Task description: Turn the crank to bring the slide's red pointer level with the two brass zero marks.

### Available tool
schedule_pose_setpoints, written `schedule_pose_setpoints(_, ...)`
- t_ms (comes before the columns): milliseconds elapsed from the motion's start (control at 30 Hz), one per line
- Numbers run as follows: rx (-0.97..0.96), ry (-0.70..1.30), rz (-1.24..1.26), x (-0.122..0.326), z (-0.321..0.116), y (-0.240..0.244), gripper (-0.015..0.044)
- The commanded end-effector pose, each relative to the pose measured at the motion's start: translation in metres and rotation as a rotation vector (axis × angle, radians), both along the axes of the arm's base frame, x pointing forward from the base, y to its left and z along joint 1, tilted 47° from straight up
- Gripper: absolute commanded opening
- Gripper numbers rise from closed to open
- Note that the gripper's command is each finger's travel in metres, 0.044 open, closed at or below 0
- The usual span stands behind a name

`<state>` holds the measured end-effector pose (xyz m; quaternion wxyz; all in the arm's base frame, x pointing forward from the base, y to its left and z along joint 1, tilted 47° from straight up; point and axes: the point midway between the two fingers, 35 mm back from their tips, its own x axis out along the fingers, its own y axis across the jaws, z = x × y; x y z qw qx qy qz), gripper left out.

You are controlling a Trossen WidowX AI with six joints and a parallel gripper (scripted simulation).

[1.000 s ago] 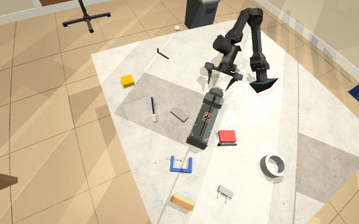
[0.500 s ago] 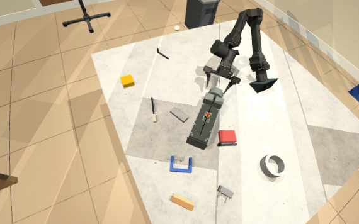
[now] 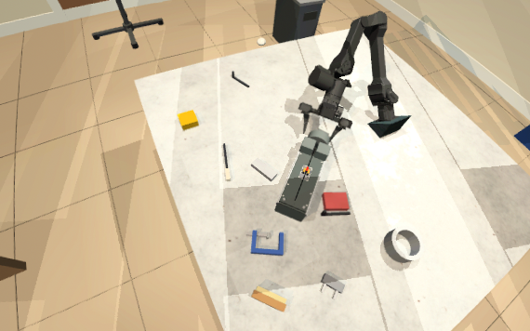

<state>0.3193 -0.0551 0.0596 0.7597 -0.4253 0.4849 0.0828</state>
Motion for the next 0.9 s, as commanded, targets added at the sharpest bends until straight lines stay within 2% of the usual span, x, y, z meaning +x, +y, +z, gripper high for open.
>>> schedule_pose_setpoints(0, 0.001, 0.008, 0.007, -0.0035, -0.0069, -0.0037, 0.044)
schedule_pose_setpoints(133, 0.0, 0.007, 0.007, -0.0044, -0.0095, -0.0065, 0.044)
schedule_pose_setpoints(700, 0.0, 0.007, 0.007, -0.0044, -0.0095, -0.0065, 0.0)
schedule_pose_setpoints(867, 0.0, 0.007, 0.007, -0.0044, -0.0095, -0.0065, 0.0)
